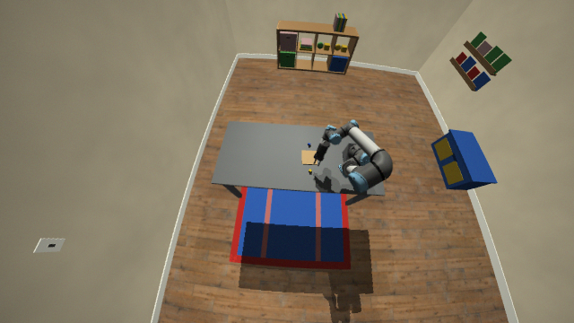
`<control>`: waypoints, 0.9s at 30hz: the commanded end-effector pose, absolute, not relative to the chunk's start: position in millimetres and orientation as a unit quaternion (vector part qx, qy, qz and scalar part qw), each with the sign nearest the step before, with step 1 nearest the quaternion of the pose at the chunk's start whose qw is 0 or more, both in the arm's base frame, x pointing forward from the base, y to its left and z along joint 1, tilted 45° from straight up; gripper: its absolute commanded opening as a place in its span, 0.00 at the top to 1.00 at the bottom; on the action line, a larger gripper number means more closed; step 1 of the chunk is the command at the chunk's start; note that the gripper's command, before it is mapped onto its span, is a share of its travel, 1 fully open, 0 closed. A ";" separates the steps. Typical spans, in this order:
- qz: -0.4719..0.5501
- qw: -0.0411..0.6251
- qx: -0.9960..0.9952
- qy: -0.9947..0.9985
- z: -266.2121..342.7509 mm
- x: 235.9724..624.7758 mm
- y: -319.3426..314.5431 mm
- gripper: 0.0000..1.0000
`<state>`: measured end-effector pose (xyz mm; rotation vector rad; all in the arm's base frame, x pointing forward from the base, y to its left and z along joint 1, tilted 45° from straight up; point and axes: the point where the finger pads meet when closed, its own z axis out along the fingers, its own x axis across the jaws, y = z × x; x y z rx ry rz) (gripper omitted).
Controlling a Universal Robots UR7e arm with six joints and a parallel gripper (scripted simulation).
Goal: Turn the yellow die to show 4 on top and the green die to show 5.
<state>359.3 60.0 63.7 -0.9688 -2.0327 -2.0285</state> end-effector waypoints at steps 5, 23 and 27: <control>-0.566 0.117 -0.315 -0.753 70.7 365.7 55.2 0.30; -0.393 0.118 -0.345 -0.844 118.4 397.9 49.7 0.30; -0.377 0.111 -0.350 -0.850 126.3 402.3 50.2 0.30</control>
